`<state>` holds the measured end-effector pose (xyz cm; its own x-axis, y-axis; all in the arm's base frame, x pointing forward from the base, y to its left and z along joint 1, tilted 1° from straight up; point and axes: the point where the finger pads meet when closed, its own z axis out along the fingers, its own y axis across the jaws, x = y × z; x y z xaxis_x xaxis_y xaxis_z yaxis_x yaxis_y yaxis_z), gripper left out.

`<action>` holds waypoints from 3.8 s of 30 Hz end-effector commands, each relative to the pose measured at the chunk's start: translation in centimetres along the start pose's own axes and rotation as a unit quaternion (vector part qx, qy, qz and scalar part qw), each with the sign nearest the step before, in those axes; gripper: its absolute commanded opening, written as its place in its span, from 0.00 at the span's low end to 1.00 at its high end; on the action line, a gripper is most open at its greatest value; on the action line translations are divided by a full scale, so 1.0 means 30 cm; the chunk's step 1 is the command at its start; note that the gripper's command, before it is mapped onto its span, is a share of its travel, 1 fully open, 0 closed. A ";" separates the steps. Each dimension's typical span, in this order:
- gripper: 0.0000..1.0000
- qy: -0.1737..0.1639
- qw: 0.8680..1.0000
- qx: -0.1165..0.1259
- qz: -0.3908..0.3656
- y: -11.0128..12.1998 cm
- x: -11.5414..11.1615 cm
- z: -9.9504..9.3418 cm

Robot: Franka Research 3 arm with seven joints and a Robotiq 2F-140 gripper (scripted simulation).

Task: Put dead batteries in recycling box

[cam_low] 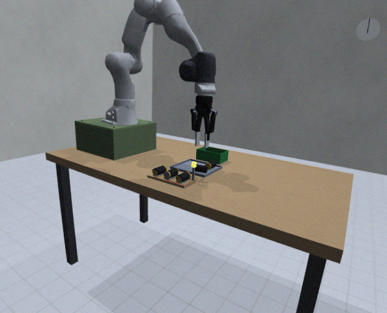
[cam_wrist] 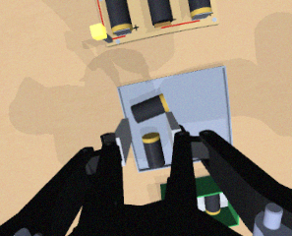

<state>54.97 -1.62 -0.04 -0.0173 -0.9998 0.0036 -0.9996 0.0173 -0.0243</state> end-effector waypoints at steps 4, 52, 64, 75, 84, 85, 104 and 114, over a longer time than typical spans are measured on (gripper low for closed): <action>0.29 0.000 1.000 -0.003 -0.018 0.004 -0.006 0.003; 0.29 0.002 0.788 -0.002 0.616 0.005 -0.006 0.241; 0.29 0.002 0.788 -0.002 0.616 0.005 -0.006 0.241; 0.29 0.002 0.788 -0.002 0.616 0.005 -0.006 0.241; 0.29 0.002 0.788 -0.002 0.616 0.005 -0.006 0.241; 0.29 0.002 0.788 -0.002 0.616 0.005 -0.006 0.241; 0.29 0.002 0.788 -0.002 0.616 -0.005 -0.008 0.241; 0.29 0.002 0.788 -0.002 0.616 -0.005 -0.008 0.241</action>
<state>55.25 -1.44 -7.23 -0.9746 -0.2232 -0.0174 -0.2231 0.9748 -0.0094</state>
